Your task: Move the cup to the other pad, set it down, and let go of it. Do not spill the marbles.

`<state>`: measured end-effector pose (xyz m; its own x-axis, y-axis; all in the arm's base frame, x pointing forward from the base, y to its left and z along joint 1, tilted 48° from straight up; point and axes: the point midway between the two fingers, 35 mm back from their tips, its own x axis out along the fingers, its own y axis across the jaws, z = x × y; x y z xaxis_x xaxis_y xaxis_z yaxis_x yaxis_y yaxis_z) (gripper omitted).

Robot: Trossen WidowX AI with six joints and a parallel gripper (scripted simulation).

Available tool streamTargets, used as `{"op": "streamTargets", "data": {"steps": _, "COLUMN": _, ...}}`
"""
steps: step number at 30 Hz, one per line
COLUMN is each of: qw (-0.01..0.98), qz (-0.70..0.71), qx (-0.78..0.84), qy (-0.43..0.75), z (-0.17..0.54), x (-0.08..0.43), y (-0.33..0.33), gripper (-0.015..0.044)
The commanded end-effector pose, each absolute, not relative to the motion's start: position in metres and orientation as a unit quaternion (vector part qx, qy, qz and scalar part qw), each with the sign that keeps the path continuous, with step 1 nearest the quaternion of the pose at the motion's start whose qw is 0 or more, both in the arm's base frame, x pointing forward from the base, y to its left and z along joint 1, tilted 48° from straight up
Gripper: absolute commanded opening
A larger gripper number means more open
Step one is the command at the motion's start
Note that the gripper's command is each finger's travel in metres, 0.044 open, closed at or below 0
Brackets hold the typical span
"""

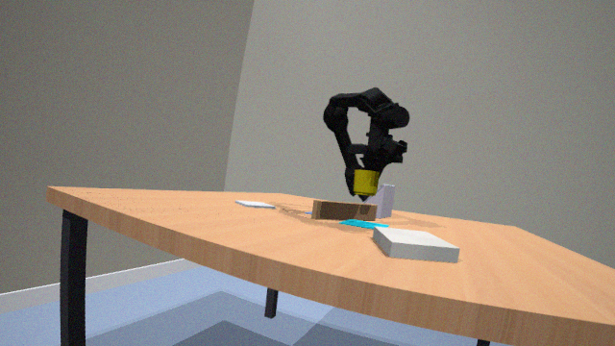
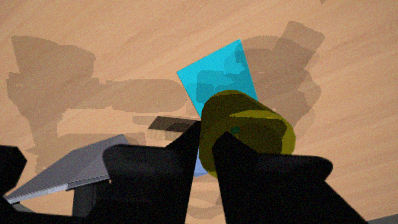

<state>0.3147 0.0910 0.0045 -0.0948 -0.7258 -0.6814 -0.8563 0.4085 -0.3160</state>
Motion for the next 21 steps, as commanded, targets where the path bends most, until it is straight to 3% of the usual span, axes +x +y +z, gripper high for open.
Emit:
{"op": "streamTargets", "data": {"steps": 1, "qw": 0.405, "qz": 0.079, "qx": -0.536, "qy": 0.737, "z": -0.002, "x": 0.319, "y": 0.096, "gripper": 0.0}}
{"op": "streamTargets", "data": {"steps": 21, "qw": 0.405, "qz": 0.079, "qx": -0.536, "qy": 0.736, "z": -0.017, "x": 0.322, "y": 0.089, "gripper": 0.0}}
